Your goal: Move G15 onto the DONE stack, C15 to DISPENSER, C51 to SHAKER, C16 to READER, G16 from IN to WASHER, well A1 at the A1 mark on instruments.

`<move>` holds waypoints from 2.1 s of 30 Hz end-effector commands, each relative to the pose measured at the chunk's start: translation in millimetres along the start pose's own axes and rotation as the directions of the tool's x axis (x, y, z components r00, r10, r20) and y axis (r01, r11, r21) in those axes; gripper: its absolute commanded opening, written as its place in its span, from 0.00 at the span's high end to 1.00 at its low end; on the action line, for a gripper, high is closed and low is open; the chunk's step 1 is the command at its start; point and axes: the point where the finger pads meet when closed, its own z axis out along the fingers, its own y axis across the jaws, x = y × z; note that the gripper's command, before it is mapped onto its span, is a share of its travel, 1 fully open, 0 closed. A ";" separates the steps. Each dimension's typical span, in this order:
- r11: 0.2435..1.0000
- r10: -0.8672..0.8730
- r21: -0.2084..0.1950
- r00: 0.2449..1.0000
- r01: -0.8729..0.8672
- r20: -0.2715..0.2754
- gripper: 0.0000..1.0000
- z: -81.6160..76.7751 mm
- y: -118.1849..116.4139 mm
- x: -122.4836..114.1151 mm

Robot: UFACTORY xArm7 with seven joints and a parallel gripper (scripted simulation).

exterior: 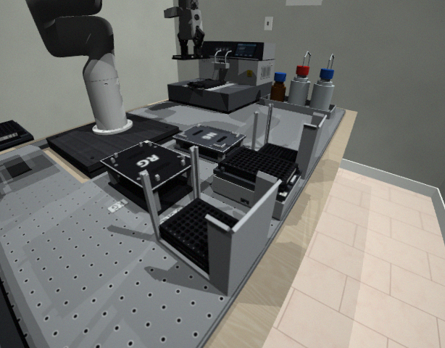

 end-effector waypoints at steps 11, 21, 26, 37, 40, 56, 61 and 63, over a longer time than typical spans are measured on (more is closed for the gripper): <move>0.996 -0.094 -0.002 0.996 0.094 0.000 1.00 -0.7 11.9 -41.1; 0.988 -0.152 -0.002 0.988 0.152 0.000 1.00 -0.6 18.4 -64.6; 0.978 -0.209 -0.002 0.978 0.209 0.000 1.00 -0.6 22.9 -80.7; 0.976 -0.219 -0.001 0.976 0.219 0.000 1.00 -0.6 29.4 -104.1; 0.976 -0.219 -0.001 0.976 0.219 0.000 1.00 -0.6 29.4 -104.1; 0.976 -0.219 -0.001 0.976 0.219 0.000 1.00 -0.6 29.3 -104.1; 0.976 -0.219 -0.001 0.976 0.219 0.000 1.00 4.8 29.4 -104.1; 0.976 -0.219 -0.001 0.976 0.219 0.000 1.00 7.4 29.4 -104.1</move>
